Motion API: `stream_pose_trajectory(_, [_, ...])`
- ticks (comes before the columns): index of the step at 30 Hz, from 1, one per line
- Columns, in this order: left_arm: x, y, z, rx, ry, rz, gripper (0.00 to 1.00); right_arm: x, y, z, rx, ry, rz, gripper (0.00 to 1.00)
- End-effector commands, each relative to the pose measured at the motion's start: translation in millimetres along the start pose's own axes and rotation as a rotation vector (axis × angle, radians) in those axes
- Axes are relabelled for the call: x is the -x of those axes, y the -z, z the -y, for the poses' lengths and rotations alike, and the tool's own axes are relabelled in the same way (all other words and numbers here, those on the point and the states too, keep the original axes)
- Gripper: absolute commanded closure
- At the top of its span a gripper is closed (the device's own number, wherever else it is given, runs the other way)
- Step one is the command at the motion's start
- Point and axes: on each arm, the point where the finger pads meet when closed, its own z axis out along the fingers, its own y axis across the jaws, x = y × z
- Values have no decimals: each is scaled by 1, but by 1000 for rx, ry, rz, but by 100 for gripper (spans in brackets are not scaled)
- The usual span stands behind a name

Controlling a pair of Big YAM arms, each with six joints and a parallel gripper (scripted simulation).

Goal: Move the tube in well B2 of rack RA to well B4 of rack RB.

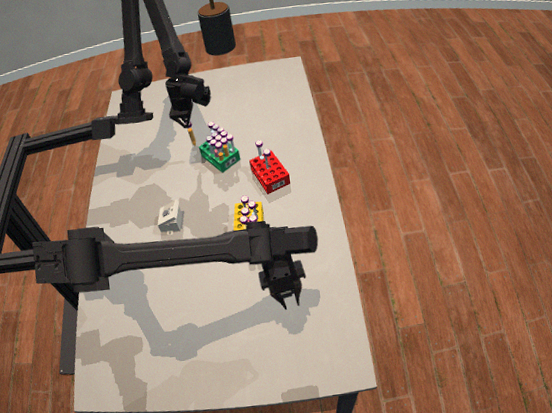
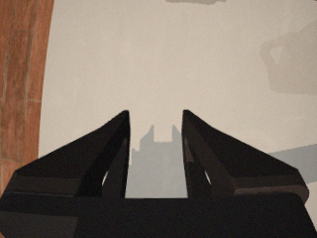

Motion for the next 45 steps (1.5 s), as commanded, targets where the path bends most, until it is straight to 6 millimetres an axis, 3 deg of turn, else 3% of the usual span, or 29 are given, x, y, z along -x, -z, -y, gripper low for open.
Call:
stream_pose_trajectory(1, [18, 7, -3, -10, 2, 15, 100, 9, 5, -9, 15, -24, 6, 70])
stream_pose_trajectory(2, [9, 3, -5, -8, -7, 1, 100, 9, 5, -9, 15, -24, 6, 70])
stream_pose_trajectory(5, [22, 6, -8, -10, 3, 15, 100, 9, 5, -9, 15, -24, 6, 70])
stream_pose_trajectory(16, [35, 6, -23, -8, 3, 15, 100, 9, 5, -9, 15, -24, 6, 70])
stream_pose_trajectory(19, [28, 3, -24, -6, -6, 2, 100, 9, 5, -9, 15, -24, 6, 70])
stream_pose_trajectory(21, [39, 6, -27, -8, 3, 15, 100, 9, 5, -9, 15, -24, 6, 70])
stream_pose_trajectory(33, [52, 6, -42, -6, 3, 16, 100, 9, 5, -9, 15, -24, 6, 70])
stream_pose_trajectory(36, [46, 3, -43, -4, -5, 4, 100, 9, 5, -9, 15, -24, 6, 70])
stream_pose_trajectory(43, [62, 6, -53, -5, 4, 16, 100, 9, 5, -9, 15, -24, 6, 70])
stream_pose_trajectory(45, [54, 2, -47, -4, -8, 9, 100, 9, 5, -9, 15, -24, 6, 70])
